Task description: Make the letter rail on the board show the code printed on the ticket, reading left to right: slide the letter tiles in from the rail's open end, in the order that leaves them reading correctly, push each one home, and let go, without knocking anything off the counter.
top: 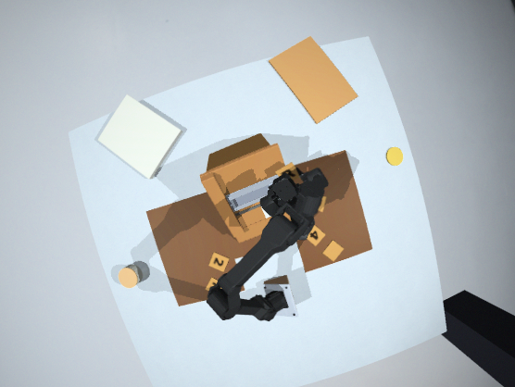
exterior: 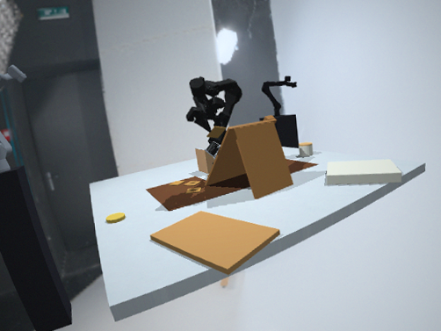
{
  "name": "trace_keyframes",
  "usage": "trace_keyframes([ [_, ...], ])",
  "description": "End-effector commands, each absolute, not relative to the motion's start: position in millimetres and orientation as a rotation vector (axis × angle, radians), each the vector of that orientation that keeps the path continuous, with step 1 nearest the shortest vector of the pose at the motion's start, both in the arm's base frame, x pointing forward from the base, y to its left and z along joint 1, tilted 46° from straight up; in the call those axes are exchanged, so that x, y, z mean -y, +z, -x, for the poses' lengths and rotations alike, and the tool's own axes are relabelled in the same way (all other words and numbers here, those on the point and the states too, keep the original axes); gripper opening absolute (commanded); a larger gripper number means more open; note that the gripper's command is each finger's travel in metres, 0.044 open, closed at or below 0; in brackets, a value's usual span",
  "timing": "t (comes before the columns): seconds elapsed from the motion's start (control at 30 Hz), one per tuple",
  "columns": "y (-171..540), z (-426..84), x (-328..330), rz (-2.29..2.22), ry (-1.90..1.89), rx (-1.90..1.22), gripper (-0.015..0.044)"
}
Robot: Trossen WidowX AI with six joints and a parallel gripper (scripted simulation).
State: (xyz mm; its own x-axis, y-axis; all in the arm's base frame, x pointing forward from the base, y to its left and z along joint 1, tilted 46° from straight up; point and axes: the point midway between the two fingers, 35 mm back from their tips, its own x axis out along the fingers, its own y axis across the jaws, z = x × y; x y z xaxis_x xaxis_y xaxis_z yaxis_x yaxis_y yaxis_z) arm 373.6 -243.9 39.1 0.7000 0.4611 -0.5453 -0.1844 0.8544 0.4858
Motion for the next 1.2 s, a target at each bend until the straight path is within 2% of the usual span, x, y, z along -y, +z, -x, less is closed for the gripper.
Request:
trace_keyframes([
  [0.0,20,-367,256,-0.468,0.368,-0.697,0.0000],
  [0.63,-68,-328,284,-0.710,0.346,-0.638,0.0000],
  [1.17,-88,-367,258,-0.711,0.348,-0.634,0.0000],
])
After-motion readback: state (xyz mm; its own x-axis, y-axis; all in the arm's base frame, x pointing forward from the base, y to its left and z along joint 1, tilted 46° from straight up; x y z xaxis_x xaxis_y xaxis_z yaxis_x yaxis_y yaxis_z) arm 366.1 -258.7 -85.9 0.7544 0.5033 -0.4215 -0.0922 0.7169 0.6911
